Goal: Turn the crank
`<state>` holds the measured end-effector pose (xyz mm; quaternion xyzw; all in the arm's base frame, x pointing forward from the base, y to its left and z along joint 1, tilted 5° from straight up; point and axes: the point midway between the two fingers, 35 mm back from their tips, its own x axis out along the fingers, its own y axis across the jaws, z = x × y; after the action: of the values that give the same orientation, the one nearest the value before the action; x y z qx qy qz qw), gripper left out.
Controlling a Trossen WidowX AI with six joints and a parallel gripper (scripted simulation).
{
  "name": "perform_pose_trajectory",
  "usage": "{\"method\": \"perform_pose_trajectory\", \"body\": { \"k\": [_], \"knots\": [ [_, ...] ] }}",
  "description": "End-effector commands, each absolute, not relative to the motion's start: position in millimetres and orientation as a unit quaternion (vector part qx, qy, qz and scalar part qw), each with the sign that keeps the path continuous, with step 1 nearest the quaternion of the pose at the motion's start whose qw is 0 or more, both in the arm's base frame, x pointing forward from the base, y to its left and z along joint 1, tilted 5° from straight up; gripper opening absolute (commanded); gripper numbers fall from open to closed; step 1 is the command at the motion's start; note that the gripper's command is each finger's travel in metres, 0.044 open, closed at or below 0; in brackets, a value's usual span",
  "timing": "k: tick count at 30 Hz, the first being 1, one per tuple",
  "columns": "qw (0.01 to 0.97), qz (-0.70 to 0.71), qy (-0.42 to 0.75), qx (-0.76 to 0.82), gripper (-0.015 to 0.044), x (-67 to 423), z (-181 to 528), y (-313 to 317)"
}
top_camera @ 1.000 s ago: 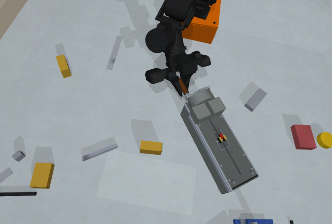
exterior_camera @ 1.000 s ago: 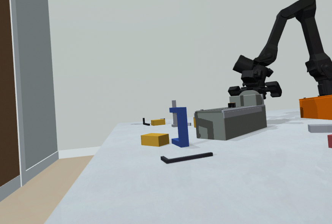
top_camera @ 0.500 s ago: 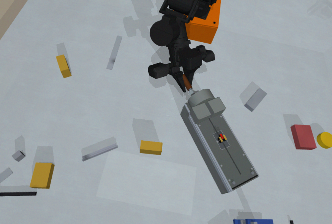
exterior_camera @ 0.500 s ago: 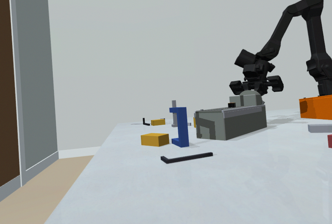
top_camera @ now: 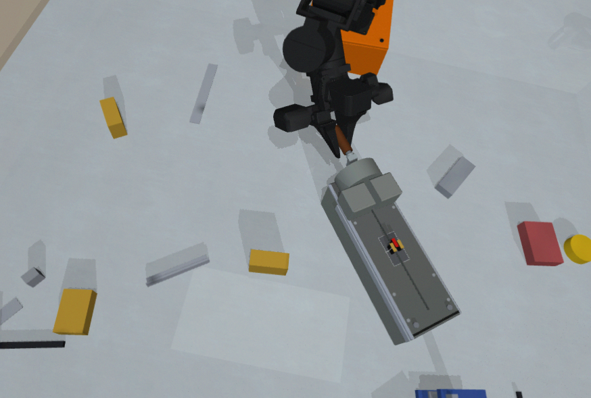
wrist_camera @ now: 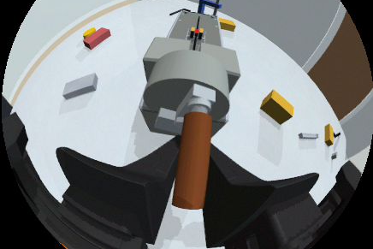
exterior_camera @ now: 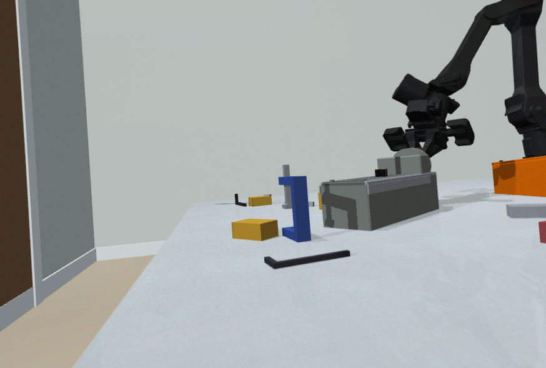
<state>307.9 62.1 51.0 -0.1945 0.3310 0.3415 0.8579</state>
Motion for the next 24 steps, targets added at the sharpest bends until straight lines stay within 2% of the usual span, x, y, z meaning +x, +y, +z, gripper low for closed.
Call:
{"method": "perform_pose_trajectory", "body": {
  "k": [1, 24],
  "knots": [
    [0.858, 0.347, 0.328, -0.190, 0.0000, 301.3, 52.3, 68.1],
    [0.858, 0.347, 0.328, -0.189, 0.0000, 291.6, 45.7, 77.3]
  ]
}}
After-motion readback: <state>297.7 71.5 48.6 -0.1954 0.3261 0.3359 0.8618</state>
